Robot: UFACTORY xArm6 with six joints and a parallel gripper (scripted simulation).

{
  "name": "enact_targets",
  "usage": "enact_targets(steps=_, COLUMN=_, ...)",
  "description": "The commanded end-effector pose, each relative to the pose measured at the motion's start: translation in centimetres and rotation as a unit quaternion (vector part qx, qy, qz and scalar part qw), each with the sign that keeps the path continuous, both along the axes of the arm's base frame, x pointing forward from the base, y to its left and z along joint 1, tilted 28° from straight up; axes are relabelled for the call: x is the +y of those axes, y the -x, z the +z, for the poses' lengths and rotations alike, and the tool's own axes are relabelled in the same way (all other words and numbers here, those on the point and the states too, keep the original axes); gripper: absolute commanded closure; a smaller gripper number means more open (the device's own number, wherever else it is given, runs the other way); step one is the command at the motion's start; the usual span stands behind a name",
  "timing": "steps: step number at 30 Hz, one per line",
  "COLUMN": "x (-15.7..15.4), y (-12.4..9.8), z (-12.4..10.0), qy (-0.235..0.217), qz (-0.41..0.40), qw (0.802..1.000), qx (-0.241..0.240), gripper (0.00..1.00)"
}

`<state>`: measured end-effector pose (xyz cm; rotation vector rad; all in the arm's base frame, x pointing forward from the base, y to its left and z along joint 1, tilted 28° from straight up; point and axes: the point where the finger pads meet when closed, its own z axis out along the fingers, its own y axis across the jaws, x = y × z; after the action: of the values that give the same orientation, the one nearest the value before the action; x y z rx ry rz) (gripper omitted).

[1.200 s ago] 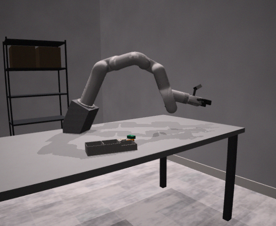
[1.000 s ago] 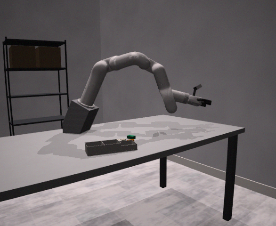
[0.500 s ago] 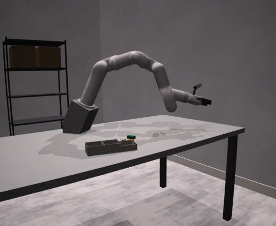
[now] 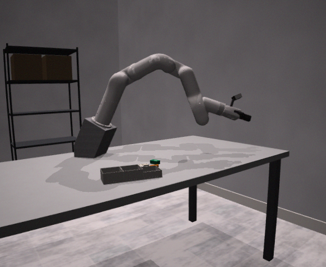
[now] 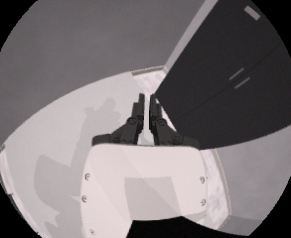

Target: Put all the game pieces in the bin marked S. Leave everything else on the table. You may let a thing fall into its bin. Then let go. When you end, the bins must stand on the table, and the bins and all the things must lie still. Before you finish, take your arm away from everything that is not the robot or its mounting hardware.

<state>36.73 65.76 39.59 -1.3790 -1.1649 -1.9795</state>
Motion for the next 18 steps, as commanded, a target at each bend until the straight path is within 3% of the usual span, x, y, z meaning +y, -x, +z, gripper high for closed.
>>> enact_targets(steps=1, x=-1.2, y=-2.0, z=0.1, qy=0.027, qz=-0.034, qw=0.999, qx=0.023, gripper=0.93)
enact_targets(steps=6, x=-3.6, y=-5.2, z=-0.3, qy=0.032, qz=-0.041, qw=0.998, qx=0.027, gripper=0.93)
enact_targets(steps=8, x=-3.6, y=-5.2, z=-0.3, qy=0.032, qz=-0.041, qw=0.998, qx=0.027, gripper=0.93)
enact_targets(steps=10, x=-4.7, y=-6.4, z=-0.5, qy=0.058, qz=-0.074, qw=0.994, qx=0.053, gripper=0.93)
enact_targets(steps=13, x=-6.5, y=-8.2, z=-0.8, qy=0.062, qz=-0.079, qw=0.993, qx=0.057, gripper=0.93)
enact_targets(steps=18, x=-7.5, y=-9.2, z=-1.0, qy=0.063, qz=-0.079, qw=0.993, qx=0.057, gripper=0.93)
